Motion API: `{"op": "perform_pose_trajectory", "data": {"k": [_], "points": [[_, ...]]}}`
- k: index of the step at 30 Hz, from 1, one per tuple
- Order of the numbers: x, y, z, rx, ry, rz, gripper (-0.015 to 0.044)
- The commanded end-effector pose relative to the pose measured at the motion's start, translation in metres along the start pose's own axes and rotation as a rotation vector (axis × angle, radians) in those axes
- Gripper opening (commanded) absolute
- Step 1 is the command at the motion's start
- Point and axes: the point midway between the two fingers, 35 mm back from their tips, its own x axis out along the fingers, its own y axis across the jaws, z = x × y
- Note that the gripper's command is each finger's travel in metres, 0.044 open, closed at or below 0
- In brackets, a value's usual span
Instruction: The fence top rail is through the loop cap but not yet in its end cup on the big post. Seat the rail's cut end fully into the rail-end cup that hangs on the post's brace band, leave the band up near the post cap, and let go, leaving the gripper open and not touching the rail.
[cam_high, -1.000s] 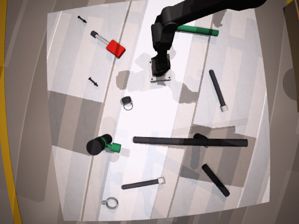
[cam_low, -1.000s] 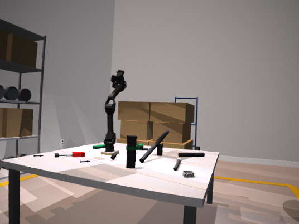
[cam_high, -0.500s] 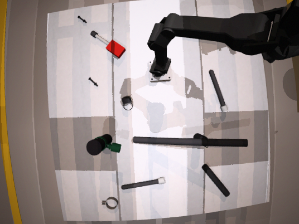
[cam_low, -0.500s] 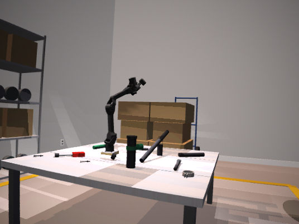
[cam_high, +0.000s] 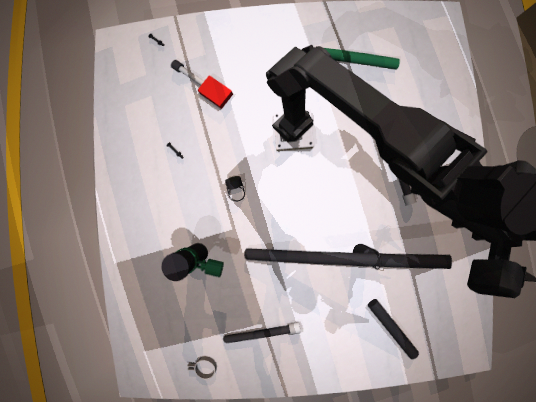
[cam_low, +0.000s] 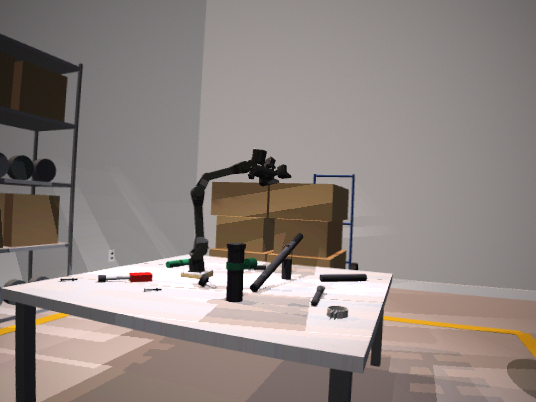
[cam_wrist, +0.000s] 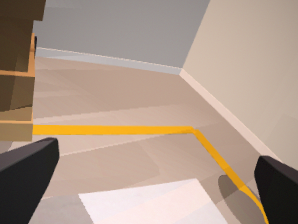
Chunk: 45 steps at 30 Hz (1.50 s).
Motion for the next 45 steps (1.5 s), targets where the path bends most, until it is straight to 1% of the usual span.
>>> {"op": "perform_pose_trajectory", "data": {"k": [1,6,12,19,21,23,30,33,37,45], "points": [[-0.013,-0.046,-0.055,0.137,0.172,-0.143,0.044],[-0.044,-0.093,-0.122,0.306,0.367,-0.324,0.044],[-0.102,-0.132,-0.198,0.518,0.585,-0.547,0.044],[-0.187,-0.15,-0.274,0.775,0.821,-0.811,0.044],[-0.213,-0.149,-0.293,0.85,0.886,-0.886,0.044],[-0.23,-0.147,-0.303,0.897,0.925,-0.932,0.044],[-0.232,-0.147,-0.304,0.902,0.93,-0.937,0.044],[-0.237,-0.151,-0.307,0.838,0.962,-0.901,0.044],[-0.256,-0.165,-0.318,0.623,1.06,-0.775,0.044],[-0.31,-0.194,-0.343,0.095,1.256,-0.431,0.044]]}}
